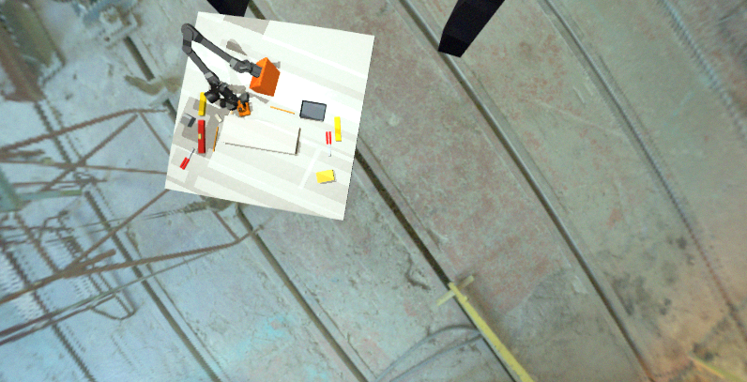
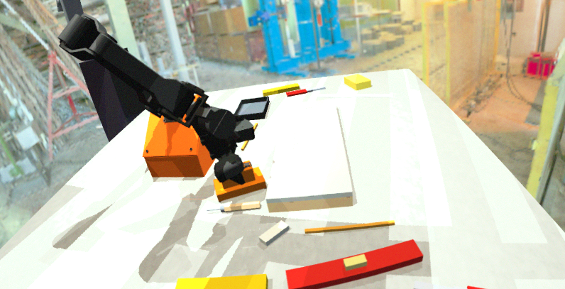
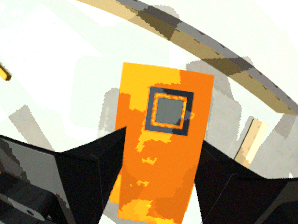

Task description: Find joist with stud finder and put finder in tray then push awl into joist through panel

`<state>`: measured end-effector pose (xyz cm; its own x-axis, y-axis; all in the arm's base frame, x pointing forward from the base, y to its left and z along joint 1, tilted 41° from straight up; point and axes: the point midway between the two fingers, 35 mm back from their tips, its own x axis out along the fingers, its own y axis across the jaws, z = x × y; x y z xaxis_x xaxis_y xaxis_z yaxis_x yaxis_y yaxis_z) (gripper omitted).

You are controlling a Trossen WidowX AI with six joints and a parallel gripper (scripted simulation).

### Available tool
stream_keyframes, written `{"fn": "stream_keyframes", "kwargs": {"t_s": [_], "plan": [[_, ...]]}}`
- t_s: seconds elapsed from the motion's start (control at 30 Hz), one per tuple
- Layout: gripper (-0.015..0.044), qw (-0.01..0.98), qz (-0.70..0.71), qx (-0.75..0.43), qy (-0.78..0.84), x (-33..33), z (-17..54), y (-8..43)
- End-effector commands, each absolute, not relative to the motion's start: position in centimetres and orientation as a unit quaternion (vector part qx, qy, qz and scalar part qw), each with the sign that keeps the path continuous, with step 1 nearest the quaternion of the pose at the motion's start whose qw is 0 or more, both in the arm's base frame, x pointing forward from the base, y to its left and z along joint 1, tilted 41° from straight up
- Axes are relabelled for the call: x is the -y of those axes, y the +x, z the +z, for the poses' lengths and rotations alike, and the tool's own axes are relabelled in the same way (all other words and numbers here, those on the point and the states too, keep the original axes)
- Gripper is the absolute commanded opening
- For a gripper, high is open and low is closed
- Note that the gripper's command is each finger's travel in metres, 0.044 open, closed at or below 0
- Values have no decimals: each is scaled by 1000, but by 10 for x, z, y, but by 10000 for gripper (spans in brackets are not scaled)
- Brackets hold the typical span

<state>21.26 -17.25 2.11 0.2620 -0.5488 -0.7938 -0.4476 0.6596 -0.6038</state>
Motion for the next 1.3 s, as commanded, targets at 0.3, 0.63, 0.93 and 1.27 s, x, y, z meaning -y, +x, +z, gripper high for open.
{"fn": "stream_keyframes", "kwargs": {"t_s": [0.3,0.63,0.93,1.27], "plan": [[36,681,-34,-606,-410,164,28,216],[0,682,-32,-607,-407,131,64,220],[0,681,-34,-606,-410,104,96,212],[0,691,-56,-602,-396,106,108,234]]}}
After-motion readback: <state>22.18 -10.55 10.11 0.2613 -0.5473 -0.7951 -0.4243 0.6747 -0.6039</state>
